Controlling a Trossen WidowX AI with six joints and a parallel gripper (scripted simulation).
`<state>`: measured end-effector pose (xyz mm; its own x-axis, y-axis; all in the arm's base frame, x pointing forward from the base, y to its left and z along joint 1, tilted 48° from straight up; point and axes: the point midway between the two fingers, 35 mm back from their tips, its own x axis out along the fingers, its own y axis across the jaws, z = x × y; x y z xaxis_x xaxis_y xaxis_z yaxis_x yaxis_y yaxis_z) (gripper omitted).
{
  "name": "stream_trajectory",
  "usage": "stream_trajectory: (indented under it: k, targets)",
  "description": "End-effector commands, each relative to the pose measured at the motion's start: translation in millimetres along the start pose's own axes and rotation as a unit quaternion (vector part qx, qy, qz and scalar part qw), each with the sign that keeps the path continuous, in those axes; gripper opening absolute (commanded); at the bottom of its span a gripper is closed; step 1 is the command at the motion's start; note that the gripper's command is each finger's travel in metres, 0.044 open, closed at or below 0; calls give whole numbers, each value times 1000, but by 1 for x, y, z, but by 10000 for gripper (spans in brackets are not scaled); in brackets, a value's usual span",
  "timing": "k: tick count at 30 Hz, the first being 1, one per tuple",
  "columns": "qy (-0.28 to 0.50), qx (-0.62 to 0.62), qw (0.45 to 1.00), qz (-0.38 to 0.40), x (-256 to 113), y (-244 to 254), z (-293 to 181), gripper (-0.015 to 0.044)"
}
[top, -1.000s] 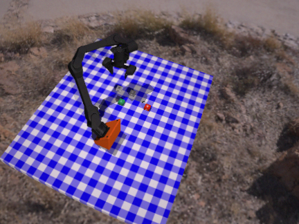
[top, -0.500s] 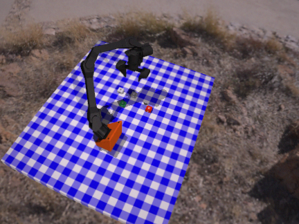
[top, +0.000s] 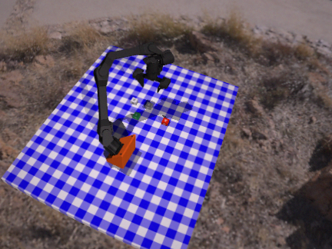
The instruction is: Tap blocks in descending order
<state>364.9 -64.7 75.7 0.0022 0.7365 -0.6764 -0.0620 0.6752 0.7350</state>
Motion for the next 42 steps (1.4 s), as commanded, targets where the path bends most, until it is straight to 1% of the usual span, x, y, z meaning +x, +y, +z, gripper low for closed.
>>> stream_trajectory:
  k: [1,9,10,13,17,19,24,26,30,32,38,39,42]
  targets:
    - [2,-3,1000,-2,1,-2,0,400]
    - [2,-3,1000,-2,1,-5,-1,400]
    - [2,-2,1000,-4,0,-17,-4,400]
    - [2,-2,1000,-8,-3,-76,-29,400]
    - [2,-2,1000,-7,-2,-123,-58,400]
    - [3,-2,1000,-6,-1,-131,-64,400]
    - [3,-2,1000,-6,-1,-131,-64,400]
    - [2,-2,1000,-6,8,-132,-63,348]
    - [2,-3,1000,-5,61,-133,-62,242]
    - [2,-3,1000,-4,78,-132,-63,190]
    - [2,-3,1000,-4,80,-131,-64,32]
    - [2,-3,1000,-4,80,-131,-64,20]
    - [2,-3,1000,-4,80,-131,-64,20]
